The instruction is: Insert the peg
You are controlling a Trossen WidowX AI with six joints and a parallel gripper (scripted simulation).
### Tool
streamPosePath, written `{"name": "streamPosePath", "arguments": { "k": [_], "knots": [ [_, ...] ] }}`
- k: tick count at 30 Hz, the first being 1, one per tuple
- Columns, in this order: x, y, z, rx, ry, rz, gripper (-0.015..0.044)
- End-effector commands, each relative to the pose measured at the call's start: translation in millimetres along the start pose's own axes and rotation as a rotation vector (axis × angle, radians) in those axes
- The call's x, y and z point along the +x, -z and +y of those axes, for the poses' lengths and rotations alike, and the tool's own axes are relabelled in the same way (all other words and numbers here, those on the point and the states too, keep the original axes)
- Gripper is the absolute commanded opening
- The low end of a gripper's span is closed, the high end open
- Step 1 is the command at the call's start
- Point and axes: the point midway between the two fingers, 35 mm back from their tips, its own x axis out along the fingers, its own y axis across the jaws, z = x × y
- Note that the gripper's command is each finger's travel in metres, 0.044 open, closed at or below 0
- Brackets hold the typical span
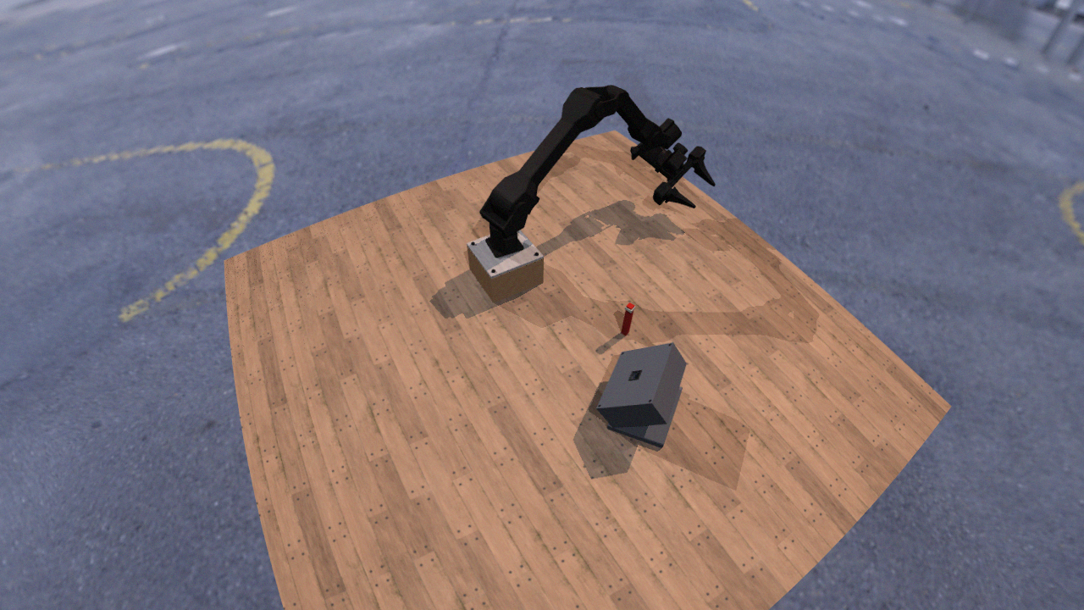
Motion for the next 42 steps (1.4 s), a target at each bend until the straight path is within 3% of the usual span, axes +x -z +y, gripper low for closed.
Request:
{"name": "streamPosePath", "arguments": {
  "k": [1,23,42],
  "knots": [
    [0.8,-0.5,-0.3,-0.002,0.002,0.001,0.0426],
    [86.9,-71.5,-56.7,-0.283,0.247,0.16,0.044],
    [131.2,-133.1,-126.0,-0.464,0.413,0.378,0.044]
  ]
}}
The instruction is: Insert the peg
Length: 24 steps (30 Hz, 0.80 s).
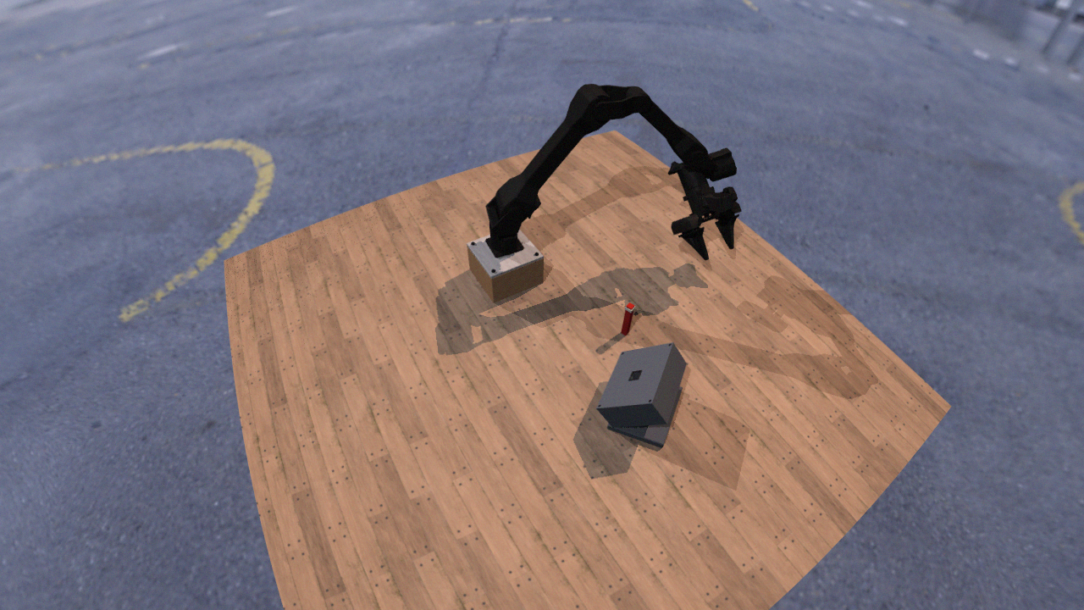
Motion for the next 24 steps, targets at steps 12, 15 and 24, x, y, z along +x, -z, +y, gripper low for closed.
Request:
{"name": "streamPosePath", "arguments": {
  "k": [12,15,24],
  "knots": [
    [26.6,-26.3,-65.0,-0.123,0.059,0.195,0.044],
    [30.7,-29.6,-78.6,-0.144,0.064,0.235,0.044],
    [39.4,-37.0,-119.3,-0.198,0.068,0.354,0.044]
  ]
}}
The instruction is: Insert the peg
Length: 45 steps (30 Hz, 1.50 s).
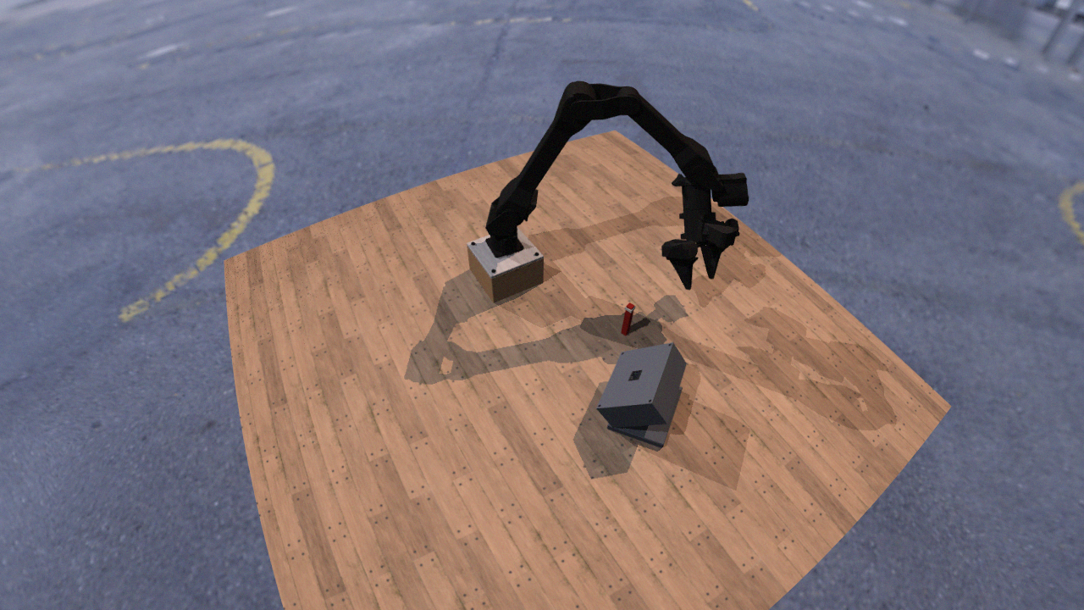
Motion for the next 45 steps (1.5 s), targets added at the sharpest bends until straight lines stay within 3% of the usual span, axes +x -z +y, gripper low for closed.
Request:
{"name": "streamPosePath", "arguments": {
  "k": [1,45],
  "knots": [
    [0.8,-1.5,-17.8,-0.022,-0.009,0.046,0.044],
    [0.5,35.6,-169.8,-0.155,-0.275,0.445,0.044]
  ]
}}
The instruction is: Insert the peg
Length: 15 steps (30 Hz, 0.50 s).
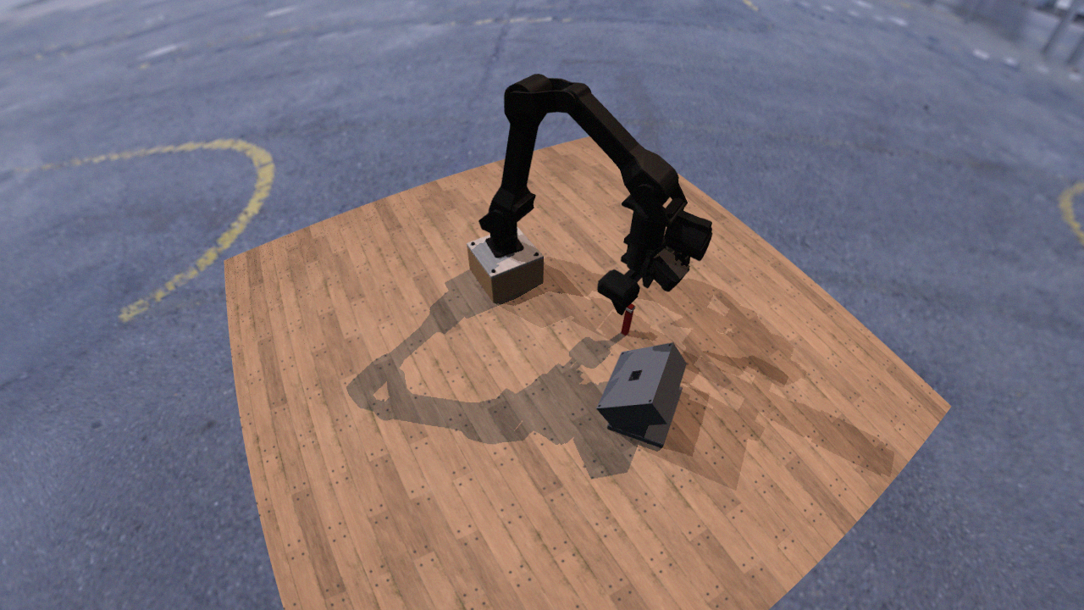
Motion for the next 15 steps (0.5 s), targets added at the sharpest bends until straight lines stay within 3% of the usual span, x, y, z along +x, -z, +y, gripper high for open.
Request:
{"name": "streamPosePath", "arguments": {
  "k": [1,15],
  "knots": [
    [-2.1,2.9,-1.3,-0.009,-0.018,0.001,0.044],
    [19.2,1.5,-0.9,-0.009,-0.018,0.001,0.044]
  ]
}}
